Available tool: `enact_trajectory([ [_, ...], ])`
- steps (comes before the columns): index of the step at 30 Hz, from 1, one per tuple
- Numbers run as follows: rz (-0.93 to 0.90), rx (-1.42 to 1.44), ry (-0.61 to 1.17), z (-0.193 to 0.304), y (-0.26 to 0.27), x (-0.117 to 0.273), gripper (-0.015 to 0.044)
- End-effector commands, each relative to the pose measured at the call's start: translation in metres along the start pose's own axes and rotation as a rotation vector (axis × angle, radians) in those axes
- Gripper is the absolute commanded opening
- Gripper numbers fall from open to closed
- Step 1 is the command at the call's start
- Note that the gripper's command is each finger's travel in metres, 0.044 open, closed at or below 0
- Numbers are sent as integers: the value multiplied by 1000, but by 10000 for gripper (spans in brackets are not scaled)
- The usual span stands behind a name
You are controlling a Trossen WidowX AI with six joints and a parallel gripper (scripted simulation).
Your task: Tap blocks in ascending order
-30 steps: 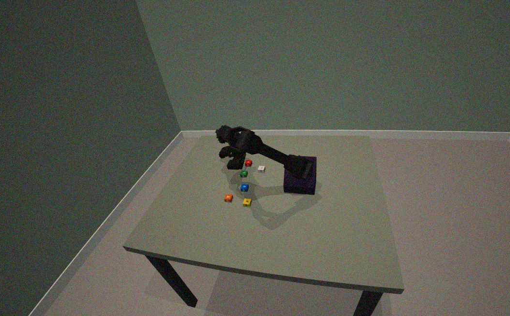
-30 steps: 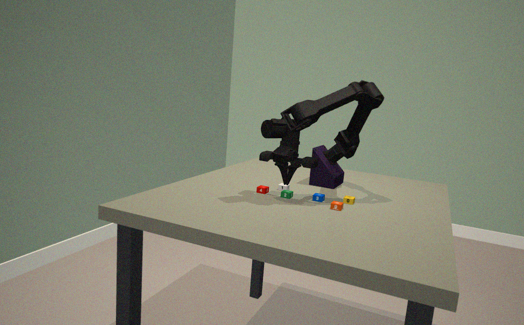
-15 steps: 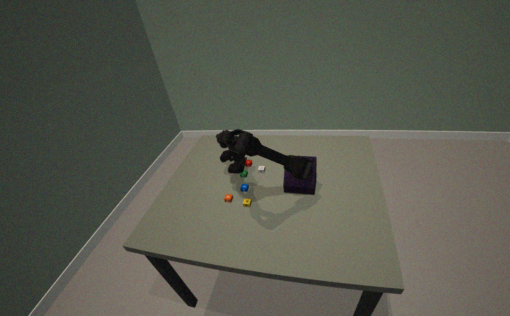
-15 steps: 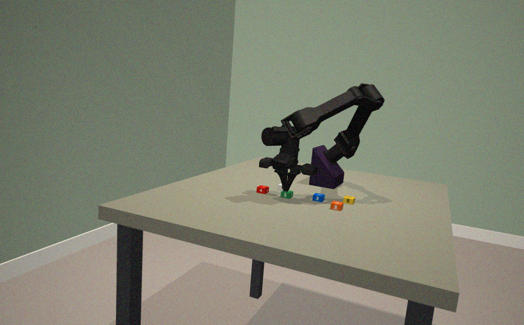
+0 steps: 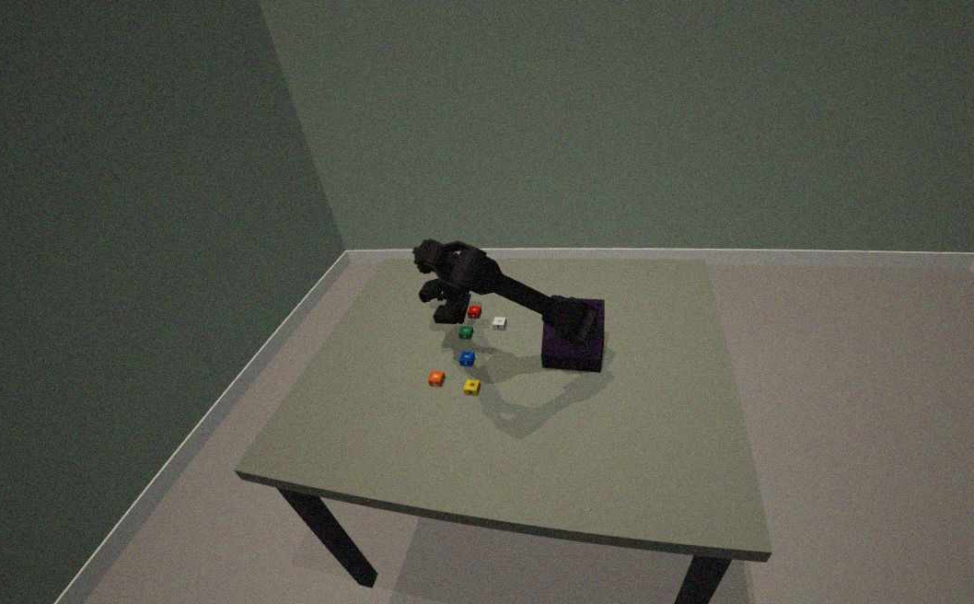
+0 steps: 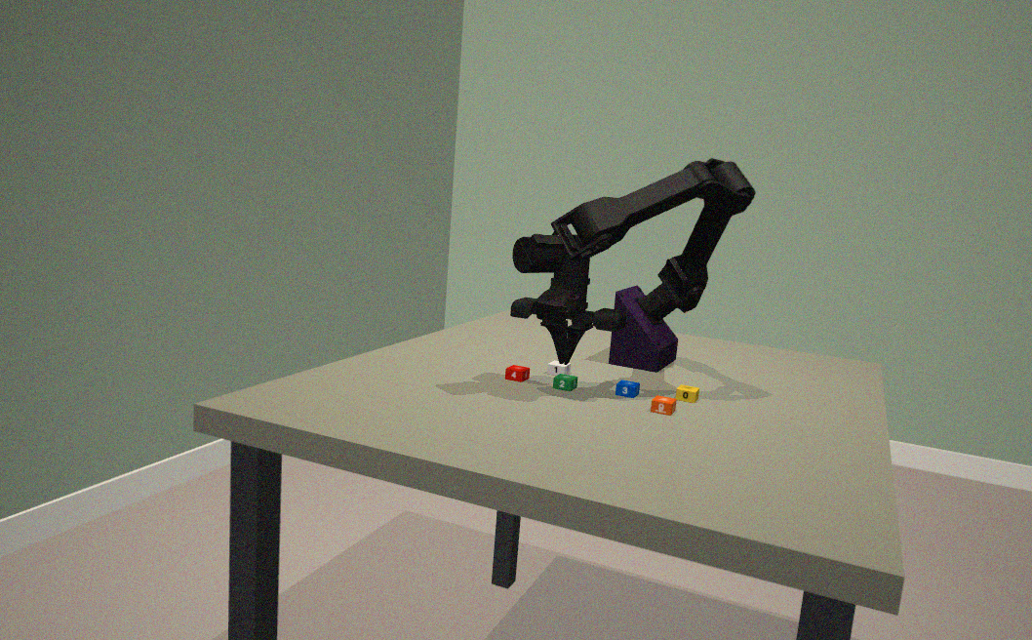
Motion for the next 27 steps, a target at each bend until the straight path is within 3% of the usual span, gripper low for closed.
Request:
enact_trajectory([
  [1,8,8,-7,-3,1,25,20],
  [5,8,8,-6,0,1,80,20],
  [10,8,8,-6,1,4,83,20],
  [14,8,6,-5,23,45,84,20],
  [18,5,5,-3,55,85,82,20],
  [23,4,5,-3,61,91,79,20],
  [27,4,6,-4,58,91,24,20],
])
Point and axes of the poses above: the point midway between the two fingers, 35 mm back from their tips, its own x axis back along the fingers, its own y axis across the jaws, z = x × y, the point moved 6 cm from there along x, back along the fingers, and after that the axes turned 14 degrees about -x, right-handed, at the moved point
